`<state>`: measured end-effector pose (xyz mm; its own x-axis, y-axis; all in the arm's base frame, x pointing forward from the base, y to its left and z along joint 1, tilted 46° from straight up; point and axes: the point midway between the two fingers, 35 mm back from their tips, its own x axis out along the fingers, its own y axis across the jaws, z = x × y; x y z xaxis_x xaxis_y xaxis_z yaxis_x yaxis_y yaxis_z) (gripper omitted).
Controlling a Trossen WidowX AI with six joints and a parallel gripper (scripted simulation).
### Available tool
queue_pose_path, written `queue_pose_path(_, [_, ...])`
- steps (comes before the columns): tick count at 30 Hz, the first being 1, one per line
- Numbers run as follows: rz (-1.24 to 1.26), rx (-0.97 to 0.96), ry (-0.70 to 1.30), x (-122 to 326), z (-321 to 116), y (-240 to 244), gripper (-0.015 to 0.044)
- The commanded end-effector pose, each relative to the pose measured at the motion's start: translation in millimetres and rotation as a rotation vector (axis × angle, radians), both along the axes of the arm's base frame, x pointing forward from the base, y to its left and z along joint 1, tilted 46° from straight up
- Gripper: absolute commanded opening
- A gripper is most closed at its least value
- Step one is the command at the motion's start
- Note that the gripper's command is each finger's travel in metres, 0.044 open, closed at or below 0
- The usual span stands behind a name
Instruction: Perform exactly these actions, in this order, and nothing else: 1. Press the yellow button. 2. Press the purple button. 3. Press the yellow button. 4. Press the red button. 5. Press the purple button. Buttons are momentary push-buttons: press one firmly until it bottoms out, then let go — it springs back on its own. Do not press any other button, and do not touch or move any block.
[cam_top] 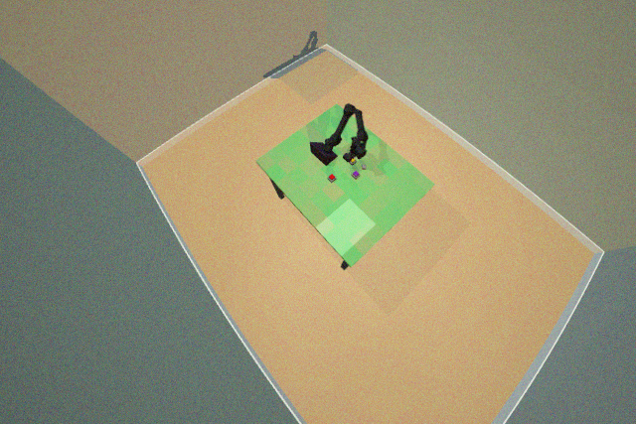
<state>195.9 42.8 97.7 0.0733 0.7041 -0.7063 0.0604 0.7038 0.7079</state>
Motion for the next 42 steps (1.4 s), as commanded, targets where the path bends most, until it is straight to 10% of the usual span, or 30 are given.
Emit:
queue_pose_path(1, [-0.002,0.006,0.009,-2,-6,6,0.002])
queue_pose_path(42, [-0.002,0.008,0.01,-3,1,0,0.002])
